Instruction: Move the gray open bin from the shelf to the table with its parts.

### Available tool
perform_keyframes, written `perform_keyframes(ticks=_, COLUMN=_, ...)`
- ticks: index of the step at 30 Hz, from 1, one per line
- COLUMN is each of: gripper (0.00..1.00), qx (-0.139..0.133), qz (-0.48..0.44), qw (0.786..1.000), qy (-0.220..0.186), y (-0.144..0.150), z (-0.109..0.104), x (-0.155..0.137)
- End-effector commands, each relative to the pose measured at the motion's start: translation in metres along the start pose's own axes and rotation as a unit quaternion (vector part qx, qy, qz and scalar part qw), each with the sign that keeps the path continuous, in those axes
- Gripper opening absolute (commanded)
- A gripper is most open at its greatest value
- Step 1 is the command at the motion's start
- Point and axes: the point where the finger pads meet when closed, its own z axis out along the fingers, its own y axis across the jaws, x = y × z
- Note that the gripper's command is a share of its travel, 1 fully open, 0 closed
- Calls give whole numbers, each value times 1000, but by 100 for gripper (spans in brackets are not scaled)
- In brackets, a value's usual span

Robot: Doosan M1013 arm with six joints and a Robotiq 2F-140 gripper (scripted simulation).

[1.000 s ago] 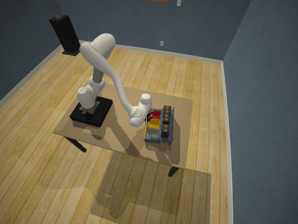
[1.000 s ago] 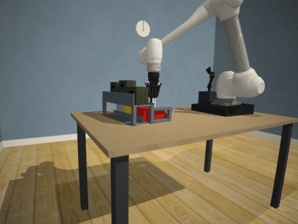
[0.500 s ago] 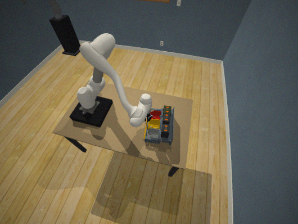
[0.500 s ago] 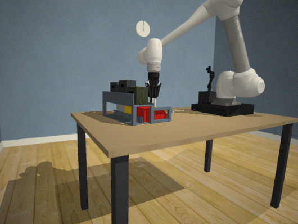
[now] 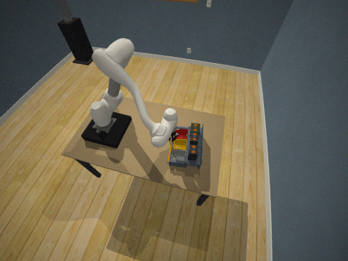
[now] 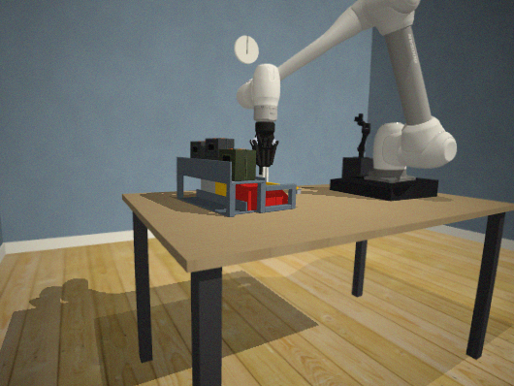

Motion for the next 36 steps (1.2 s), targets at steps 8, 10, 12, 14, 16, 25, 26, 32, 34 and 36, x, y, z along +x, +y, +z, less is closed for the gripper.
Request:
perform_keyframes(ticks=8, gripper=0, qx=0, qz=0, qw=1000, qy=0, y=0, z=-1, x=0)
perform_keyframes(ticks=10, gripper=0, qx=0, qz=0, qw=1000, qy=0, y=0, z=-4, x=0)
perform_keyframes(ticks=12, gripper=0, qx=0, qz=0, qw=1000, qy=0, y=0, z=-10, x=0)
perform_keyframes(ticks=14, gripper=0, qx=0, qz=0, qw=1000, qy=0, y=0, z=-16, x=0)
perform_keyframes(ticks=16, gripper=0, qx=0, qz=0, qw=1000, qy=0, y=0, z=-16, x=0)
perform_keyframes(ticks=25, gripper=0, qx=0, qz=0, qw=1000, qy=0, y=0, z=-16, x=0)
perform_keyframes(ticks=26, gripper=0, qx=0, qz=0, qw=1000, qy=0, y=0, z=-16, x=0)
perform_keyframes(ticks=32, gripper=0, qx=0, qz=0, qw=1000, qy=0, y=0, z=-31, x=0)
perform_keyframes(ticks=34, gripper=0, qx=0, qz=0, qw=1000, qy=0, y=0, z=-31, x=0)
perform_keyframes(ticks=36, gripper=0, qx=0, qz=0, qw=1000, qy=0, y=0, z=-31, x=0)
